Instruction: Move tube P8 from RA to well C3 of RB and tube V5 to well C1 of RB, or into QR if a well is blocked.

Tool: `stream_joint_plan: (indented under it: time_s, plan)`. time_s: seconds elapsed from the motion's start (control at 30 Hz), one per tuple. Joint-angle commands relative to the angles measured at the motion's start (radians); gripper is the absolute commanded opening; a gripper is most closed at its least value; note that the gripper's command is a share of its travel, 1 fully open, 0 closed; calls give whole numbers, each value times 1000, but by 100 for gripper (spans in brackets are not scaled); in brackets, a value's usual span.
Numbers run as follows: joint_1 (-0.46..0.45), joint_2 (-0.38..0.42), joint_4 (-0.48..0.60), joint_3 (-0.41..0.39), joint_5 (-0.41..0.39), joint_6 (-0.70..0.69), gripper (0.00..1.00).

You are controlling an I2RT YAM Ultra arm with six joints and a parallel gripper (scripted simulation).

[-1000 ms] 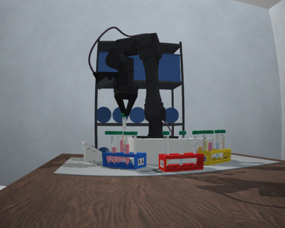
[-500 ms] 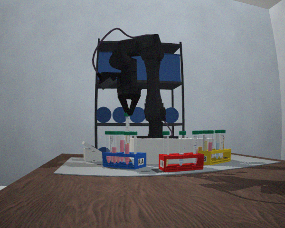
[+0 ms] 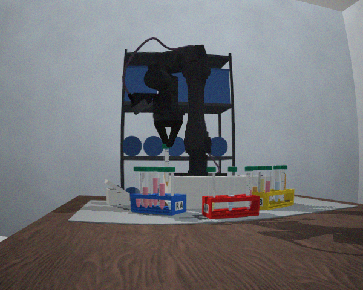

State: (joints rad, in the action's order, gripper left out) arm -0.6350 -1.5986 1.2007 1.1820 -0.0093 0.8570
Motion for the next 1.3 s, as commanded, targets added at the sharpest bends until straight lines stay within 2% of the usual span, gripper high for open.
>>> stream_joint_plan:
  time_s: [0.0, 0.17, 0.2, 0.4, 0.47, 0.63, 0.7, 0.8, 1.2, 1.27]
  plan:
    - [11, 53, 8, -25, 3, 9, 0]
    - [12, 74, 6, -20, 2, 9, 0]
    - [15, 79, 5, -48, 2, 10, 0]
    - [18, 116, 17, -84, 2, 16, 0]
    - [44, 118, 7, -41, -3, 41, 0]
    - [109, 112, -2, -34, -8, 105, 0]
    - [109, 112, -2, -34, -8, 105, 0]
    - [150, 72, -5, -27, 1, 146, 0]
    - [299, 31, -4, 11, -9, 295, 0]
    - [299, 31, -4, 11, -9, 295, 0]
